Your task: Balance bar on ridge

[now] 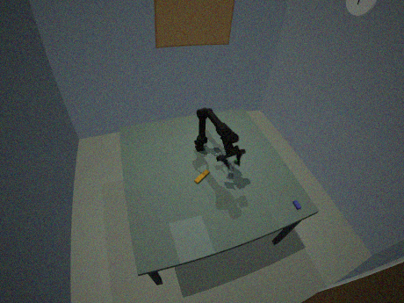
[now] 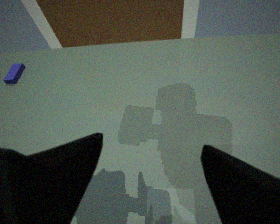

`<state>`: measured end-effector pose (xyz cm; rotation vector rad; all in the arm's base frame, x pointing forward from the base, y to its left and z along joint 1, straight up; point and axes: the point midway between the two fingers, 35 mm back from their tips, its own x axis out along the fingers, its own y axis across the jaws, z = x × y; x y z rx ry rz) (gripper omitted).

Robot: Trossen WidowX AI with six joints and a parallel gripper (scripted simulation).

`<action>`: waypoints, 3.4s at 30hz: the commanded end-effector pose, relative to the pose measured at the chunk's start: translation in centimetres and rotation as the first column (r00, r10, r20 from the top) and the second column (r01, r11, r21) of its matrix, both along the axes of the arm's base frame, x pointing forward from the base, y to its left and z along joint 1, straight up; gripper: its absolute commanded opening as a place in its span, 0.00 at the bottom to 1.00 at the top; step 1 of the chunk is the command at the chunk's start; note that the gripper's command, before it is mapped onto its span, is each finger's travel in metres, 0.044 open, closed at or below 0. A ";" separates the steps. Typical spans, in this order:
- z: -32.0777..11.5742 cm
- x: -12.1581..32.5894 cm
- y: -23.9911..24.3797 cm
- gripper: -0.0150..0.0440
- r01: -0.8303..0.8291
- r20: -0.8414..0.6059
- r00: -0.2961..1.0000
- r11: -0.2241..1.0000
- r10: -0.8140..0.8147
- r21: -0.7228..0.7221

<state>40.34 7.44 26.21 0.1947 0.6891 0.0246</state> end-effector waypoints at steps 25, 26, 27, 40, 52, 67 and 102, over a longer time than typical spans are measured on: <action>-14.4 -12.8 -12.8 0.79 0.750 -0.757 0.391 0.658 -0.524 -0.068; -14.4 -12.9 -12.8 0.79 0.754 -0.760 0.384 0.654 -0.525 -0.071; -14.4 -12.9 -12.8 0.79 0.754 -0.760 0.384 0.654 -0.525 -0.071; -18.8 -12.8 -12.8 0.79 0.754 -0.760 0.384 0.654 -0.525 -0.071; -19.9 -12.8 -12.8 0.79 0.754 -0.760 0.384 0.654 -0.525 -0.071; -21.5 -12.8 -12.8 0.79 0.753 -0.760 0.384 0.654 -0.525 -0.071; -18.8 -12.4 -13.0 0.25 0.750 -0.758 0.386 0.657 -0.526 -0.073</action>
